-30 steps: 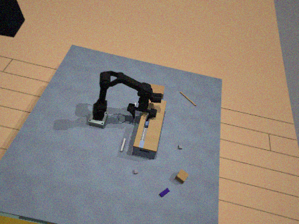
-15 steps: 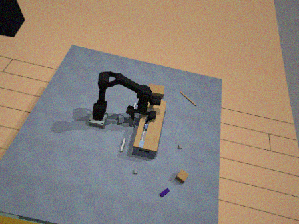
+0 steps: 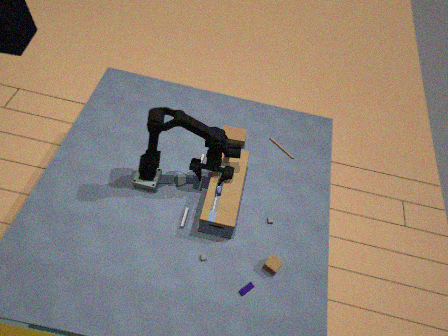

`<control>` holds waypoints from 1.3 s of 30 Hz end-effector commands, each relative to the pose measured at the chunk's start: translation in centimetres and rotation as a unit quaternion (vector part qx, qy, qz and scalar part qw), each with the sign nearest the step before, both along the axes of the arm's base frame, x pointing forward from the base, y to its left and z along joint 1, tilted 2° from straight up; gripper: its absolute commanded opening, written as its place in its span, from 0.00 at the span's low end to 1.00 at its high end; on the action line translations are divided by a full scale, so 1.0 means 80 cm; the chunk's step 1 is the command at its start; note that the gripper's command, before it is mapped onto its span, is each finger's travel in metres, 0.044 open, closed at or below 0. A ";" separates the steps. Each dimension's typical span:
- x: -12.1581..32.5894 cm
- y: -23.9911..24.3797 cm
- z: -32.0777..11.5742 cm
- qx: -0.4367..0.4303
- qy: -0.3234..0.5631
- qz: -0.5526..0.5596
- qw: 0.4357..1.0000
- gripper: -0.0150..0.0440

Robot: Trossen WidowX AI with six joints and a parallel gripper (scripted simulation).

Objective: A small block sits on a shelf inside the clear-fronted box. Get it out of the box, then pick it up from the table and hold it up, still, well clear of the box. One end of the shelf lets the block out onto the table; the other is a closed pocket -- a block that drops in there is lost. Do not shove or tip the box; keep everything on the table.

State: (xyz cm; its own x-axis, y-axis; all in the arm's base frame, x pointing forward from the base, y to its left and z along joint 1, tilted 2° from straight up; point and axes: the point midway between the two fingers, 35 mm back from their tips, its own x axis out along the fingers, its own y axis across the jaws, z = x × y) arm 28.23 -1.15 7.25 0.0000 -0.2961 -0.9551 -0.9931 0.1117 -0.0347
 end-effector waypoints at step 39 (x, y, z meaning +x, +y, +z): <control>-0.003 -0.024 -0.001 -0.002 -0.001 0.001 1.000 0.93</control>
State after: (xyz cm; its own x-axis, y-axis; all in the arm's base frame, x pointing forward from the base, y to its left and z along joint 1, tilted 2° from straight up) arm 28.05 -2.70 7.22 0.0010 -0.2967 -0.9550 -0.9931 0.1114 -0.0356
